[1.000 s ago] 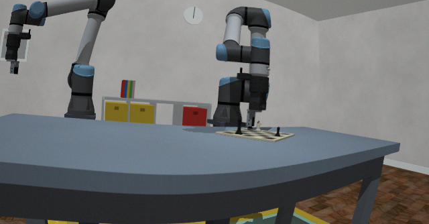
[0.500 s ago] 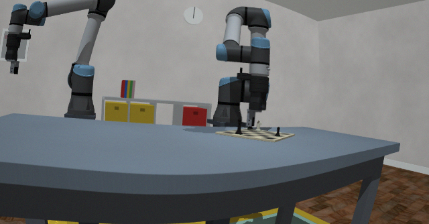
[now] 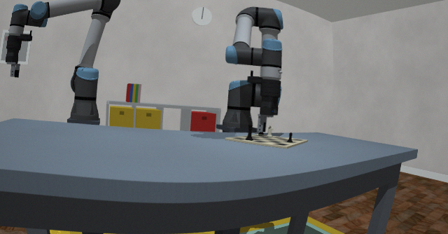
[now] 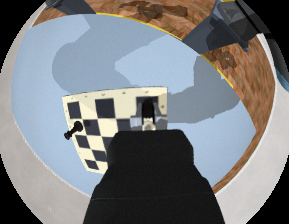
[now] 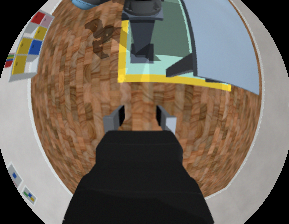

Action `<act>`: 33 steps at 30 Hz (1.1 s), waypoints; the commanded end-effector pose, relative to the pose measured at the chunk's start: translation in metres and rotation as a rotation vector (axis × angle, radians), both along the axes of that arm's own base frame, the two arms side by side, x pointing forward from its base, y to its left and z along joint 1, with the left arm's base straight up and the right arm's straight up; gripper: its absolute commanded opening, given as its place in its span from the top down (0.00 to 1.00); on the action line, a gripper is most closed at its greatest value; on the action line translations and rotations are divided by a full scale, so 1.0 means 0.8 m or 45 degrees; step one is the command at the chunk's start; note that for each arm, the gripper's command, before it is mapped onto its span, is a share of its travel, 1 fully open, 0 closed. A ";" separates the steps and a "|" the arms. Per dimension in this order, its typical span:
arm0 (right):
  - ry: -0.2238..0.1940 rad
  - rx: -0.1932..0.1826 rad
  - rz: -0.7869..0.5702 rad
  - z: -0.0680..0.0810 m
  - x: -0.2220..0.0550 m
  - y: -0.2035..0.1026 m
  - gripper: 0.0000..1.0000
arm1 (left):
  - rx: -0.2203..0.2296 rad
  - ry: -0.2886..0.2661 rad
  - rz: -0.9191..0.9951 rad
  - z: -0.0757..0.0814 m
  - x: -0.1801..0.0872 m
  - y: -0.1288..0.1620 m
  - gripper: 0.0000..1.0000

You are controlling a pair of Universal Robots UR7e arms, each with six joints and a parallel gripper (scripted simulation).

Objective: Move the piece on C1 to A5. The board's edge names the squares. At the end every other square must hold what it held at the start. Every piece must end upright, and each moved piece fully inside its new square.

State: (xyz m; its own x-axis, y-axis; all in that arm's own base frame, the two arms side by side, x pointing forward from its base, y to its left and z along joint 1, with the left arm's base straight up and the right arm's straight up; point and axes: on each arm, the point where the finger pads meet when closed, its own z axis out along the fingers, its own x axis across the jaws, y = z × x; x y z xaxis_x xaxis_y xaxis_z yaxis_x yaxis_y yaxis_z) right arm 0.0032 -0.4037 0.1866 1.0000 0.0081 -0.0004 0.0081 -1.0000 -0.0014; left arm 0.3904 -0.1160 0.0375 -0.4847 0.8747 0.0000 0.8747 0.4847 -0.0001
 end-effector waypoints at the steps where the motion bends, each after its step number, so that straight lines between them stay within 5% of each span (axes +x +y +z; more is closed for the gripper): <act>1: 0.000 -0.002 0.000 0.001 0.000 0.000 0.00 | -0.001 -0.002 0.000 0.000 0.000 0.000 1.00; 33: 0.000 -0.002 0.000 0.001 0.000 0.000 0.00 | -0.001 -0.002 0.000 -0.004 0.000 0.000 1.00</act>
State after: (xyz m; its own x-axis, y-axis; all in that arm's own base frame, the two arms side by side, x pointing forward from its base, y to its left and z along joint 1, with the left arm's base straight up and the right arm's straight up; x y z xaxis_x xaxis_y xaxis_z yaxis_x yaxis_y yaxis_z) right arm 0.0032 -0.4037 0.1866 1.0000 0.0081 -0.0004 0.0081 -1.0000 -0.0014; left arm 0.3904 -0.1160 0.0336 -0.4847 0.8747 0.0000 0.8747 0.4847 -0.0001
